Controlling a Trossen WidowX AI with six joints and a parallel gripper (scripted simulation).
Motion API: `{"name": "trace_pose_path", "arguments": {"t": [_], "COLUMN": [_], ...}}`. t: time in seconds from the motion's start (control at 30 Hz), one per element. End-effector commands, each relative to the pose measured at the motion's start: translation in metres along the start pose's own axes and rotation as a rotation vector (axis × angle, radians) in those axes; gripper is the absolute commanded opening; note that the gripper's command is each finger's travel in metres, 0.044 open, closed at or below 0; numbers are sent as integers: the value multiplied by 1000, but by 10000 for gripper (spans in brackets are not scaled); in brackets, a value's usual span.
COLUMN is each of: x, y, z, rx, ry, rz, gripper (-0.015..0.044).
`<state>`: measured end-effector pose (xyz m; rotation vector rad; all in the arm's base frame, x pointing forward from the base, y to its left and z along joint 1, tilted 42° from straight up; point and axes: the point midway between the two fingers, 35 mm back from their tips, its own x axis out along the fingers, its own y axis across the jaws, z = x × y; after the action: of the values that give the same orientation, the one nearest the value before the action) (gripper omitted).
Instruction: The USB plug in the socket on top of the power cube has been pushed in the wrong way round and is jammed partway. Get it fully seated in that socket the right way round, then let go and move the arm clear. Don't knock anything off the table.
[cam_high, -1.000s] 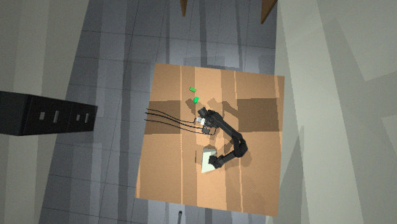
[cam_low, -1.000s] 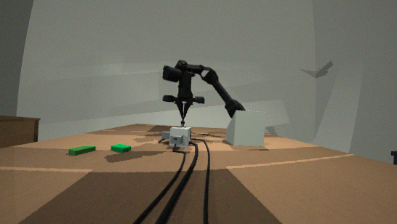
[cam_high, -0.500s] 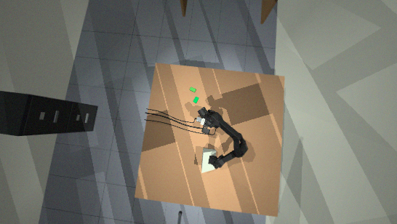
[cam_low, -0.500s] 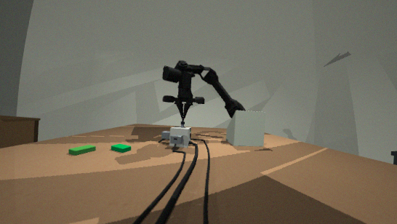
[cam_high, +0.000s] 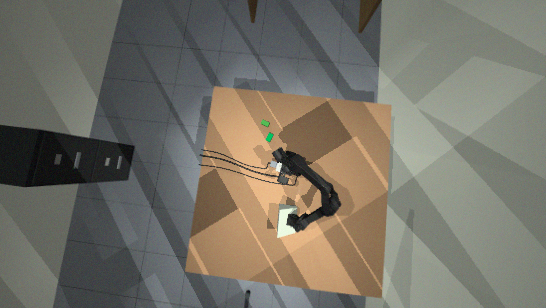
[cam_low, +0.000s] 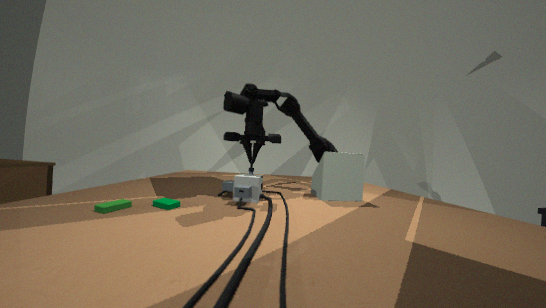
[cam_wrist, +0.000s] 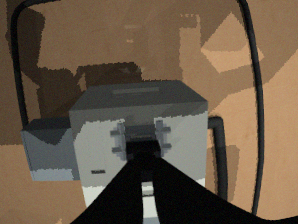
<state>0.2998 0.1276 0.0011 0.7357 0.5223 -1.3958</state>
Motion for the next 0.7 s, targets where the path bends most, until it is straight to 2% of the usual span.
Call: {"name": "trace_pose_path", "arguments": {"t": [0.0,0.67], "x": [2,4], "y": [0,0], "z": [0,0], "rx": [-7,-7], "ry": [-6,-6], "rz": [1,1], "gripper": [0,0]}}
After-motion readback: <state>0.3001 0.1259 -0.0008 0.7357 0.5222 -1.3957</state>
